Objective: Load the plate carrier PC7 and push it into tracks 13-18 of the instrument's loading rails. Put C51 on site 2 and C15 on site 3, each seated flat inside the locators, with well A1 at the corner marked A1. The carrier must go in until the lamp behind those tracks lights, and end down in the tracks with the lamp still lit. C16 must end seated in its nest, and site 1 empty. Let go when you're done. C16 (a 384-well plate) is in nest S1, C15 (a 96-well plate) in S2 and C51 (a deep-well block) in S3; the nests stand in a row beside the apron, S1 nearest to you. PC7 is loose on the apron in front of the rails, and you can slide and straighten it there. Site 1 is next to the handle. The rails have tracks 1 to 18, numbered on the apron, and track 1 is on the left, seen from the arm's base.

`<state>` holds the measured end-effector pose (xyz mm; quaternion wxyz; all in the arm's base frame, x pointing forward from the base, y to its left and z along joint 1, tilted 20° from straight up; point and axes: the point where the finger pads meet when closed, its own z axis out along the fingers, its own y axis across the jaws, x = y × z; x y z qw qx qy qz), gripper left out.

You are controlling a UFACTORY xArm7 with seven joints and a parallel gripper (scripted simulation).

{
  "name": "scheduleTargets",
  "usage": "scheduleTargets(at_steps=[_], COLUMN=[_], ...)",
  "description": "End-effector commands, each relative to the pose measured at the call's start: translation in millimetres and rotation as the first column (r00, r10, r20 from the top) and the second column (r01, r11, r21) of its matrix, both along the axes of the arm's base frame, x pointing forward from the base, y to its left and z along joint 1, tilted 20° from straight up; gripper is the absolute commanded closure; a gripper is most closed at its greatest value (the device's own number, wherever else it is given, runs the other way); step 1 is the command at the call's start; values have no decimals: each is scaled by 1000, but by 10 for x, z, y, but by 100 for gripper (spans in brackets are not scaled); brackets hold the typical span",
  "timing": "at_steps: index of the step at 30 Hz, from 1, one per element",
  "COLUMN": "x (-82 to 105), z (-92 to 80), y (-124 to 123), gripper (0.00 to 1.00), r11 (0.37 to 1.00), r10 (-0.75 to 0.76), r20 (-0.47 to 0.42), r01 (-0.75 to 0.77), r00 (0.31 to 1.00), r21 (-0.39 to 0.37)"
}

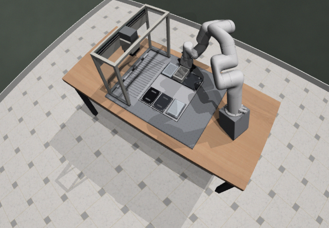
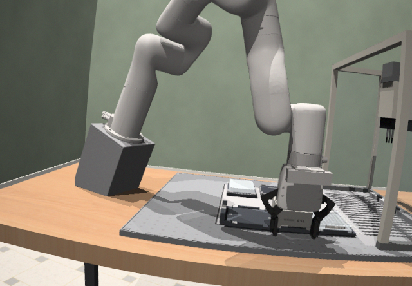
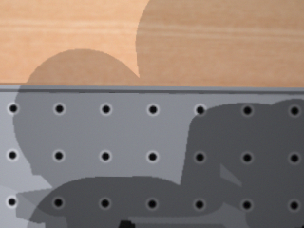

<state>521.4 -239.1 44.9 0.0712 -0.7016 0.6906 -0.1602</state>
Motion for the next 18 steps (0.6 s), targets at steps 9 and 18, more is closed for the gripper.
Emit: scheduleTargets(at_steps=[9,18], x=[13,13], z=[12,5], y=[52,98], gripper=[0,0], r11=[1000,1000], r10=[1,1], r20=[3,3], r01=[-1,-1], r00=[1000,1000], r21=[-2,-2])
